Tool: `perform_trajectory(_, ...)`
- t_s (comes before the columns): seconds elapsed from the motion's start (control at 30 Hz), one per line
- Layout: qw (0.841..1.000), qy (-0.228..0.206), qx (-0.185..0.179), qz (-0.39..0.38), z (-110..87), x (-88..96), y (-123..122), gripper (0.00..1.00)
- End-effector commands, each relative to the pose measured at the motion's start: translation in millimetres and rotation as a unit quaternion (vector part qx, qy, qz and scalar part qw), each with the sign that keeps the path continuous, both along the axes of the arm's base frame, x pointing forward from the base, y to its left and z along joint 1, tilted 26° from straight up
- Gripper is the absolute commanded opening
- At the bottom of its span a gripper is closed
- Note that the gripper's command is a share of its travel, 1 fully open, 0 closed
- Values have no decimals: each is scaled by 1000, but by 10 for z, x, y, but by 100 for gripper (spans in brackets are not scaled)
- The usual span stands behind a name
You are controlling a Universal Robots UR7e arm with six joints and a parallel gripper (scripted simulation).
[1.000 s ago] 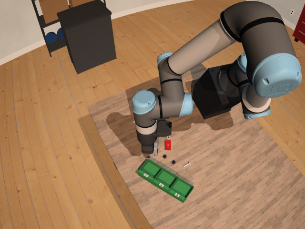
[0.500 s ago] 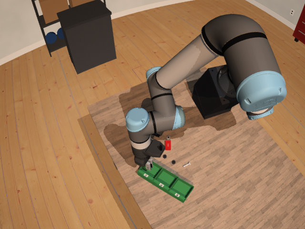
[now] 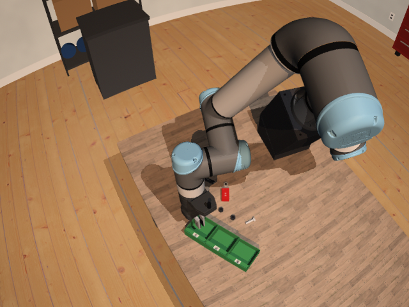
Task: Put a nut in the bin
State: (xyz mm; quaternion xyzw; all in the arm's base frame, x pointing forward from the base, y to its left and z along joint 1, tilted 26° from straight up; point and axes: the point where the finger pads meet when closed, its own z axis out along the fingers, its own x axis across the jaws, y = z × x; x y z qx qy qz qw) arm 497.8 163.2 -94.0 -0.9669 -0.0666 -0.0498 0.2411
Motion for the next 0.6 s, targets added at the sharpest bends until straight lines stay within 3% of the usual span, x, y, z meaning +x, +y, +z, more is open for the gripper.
perform_trajectory(0.0, 997, 35, 2, -70, 5, 4, -1, 31)
perform_trajectory(0.3, 983, 85, 10, -164, 5, 4, -1, 31)
perform_trajectory(0.57, 946, 150, 19, -286, 5, 4, 0, 31)
